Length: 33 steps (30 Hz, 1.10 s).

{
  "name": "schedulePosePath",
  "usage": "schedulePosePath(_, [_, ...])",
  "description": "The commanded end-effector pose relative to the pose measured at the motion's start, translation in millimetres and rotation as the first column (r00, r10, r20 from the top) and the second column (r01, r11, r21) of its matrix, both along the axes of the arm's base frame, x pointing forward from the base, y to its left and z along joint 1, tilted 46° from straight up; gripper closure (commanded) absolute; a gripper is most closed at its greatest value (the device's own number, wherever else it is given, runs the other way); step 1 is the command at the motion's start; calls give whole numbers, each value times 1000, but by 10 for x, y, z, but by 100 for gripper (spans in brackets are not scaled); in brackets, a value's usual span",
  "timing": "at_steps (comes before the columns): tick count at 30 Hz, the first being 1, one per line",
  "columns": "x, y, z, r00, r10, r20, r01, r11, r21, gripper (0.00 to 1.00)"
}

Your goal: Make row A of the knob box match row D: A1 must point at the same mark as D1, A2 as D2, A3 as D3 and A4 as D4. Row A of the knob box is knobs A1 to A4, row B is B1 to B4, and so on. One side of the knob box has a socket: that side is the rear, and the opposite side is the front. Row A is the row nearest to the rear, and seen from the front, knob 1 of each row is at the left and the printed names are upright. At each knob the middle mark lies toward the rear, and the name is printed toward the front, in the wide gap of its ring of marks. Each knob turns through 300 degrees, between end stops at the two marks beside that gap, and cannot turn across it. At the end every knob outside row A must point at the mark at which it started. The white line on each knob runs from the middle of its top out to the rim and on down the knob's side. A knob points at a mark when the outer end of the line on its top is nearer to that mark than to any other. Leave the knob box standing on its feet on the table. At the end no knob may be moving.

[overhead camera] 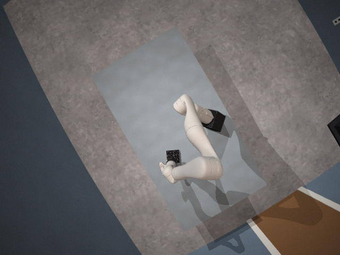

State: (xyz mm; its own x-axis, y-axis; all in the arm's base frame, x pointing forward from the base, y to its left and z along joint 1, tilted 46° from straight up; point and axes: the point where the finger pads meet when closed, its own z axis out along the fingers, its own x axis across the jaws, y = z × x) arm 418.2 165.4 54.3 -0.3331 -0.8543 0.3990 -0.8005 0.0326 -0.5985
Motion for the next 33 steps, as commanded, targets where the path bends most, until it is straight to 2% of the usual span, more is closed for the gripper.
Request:
schedulePosePath(1, [-40,71,49,998,52,-37,-53,998,-23,54])
schedulePosePath(5, [-70,100,87,992,103,-78,-107,993,-57,54])
schedulePosePath(33, [-71,101,88,992,103,-79,-108,992,-57,54])
